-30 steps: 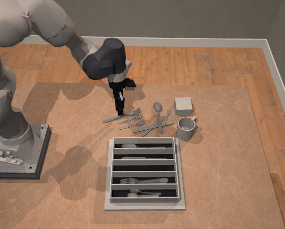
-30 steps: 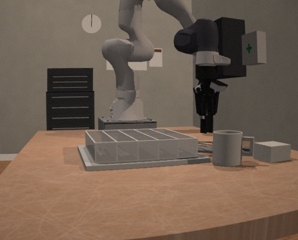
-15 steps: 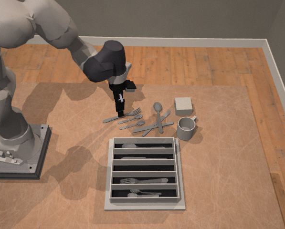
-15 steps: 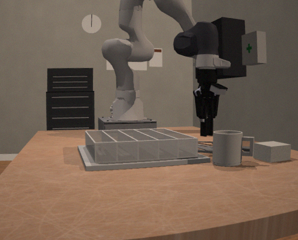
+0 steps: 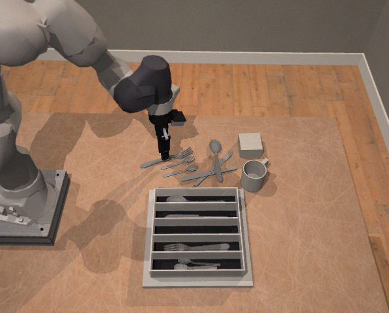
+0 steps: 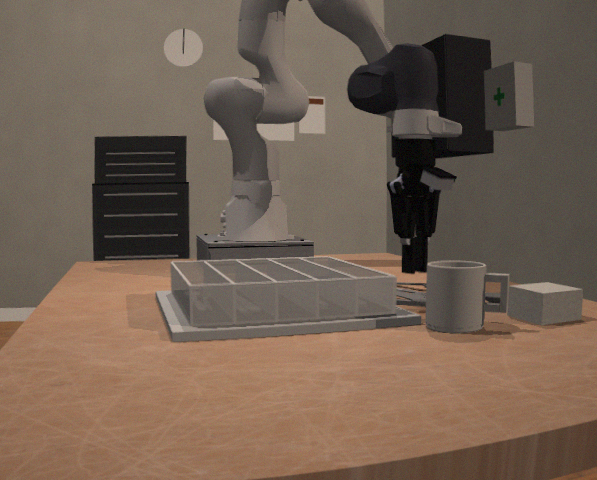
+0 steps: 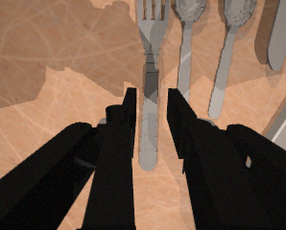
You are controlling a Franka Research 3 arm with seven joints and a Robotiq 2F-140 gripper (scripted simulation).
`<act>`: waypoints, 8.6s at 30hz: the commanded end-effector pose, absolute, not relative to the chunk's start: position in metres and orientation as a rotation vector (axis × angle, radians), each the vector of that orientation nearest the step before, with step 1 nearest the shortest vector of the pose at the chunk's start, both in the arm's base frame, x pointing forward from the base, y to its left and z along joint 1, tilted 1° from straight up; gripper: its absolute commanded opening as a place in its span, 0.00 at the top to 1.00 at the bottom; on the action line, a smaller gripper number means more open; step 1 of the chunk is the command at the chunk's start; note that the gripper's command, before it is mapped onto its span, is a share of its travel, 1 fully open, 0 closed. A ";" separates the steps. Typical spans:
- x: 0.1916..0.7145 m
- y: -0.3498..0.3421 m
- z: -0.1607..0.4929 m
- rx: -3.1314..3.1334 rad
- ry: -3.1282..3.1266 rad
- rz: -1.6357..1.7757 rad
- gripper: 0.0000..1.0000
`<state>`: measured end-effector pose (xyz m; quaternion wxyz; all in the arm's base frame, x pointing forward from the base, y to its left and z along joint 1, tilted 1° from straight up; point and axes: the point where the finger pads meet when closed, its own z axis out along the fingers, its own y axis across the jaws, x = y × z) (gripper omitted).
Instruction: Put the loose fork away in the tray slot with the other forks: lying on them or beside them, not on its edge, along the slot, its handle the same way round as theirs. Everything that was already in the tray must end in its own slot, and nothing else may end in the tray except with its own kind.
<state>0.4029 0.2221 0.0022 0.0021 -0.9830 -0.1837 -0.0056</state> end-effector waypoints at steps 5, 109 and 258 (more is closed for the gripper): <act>0.404 0.223 0.002 -3.084 -0.568 -0.023 0.74; 0.405 0.224 0.002 -3.084 -0.568 -0.023 0.74; 0.405 0.224 -0.028 -3.084 -0.568 -0.023 0.87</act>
